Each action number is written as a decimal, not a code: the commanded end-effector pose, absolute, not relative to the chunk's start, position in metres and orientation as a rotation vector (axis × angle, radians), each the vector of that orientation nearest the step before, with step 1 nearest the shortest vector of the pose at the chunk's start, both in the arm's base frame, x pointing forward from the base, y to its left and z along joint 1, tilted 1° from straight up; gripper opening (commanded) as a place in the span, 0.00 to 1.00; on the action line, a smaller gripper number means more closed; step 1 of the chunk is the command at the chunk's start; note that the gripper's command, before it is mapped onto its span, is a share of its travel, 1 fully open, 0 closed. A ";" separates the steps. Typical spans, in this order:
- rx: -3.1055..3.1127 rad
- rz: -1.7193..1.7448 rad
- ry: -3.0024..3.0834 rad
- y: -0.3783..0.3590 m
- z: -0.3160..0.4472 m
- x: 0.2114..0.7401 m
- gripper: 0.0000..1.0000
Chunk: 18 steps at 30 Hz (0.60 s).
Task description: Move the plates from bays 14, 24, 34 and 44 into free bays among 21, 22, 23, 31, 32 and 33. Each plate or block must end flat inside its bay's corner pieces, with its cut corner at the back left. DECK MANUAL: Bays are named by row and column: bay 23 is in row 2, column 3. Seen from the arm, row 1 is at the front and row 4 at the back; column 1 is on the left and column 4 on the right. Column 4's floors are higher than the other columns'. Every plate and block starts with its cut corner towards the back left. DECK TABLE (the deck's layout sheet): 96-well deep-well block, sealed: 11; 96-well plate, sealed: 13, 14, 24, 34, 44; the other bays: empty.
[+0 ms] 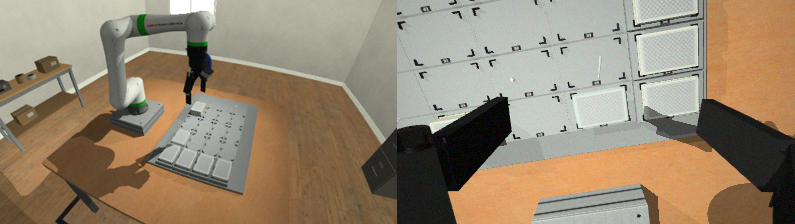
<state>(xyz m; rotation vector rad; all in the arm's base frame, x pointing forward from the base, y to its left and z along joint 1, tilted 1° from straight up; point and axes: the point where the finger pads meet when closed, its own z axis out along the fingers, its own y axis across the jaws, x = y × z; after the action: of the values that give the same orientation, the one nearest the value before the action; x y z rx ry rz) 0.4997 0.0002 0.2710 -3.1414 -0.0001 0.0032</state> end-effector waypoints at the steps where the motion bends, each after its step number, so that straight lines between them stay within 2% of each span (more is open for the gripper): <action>1: -3.142 0.000 0.000 0.000 0.272 0.500 1.00; 17: -3.142 0.000 0.000 0.000 0.272 0.500 1.00; 18: -3.141 0.000 0.052 0.002 0.268 0.502 0.70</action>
<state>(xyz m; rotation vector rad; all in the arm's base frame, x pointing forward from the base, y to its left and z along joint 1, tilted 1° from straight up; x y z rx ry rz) 0.4997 0.0002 0.2711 -3.1413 0.0000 0.0031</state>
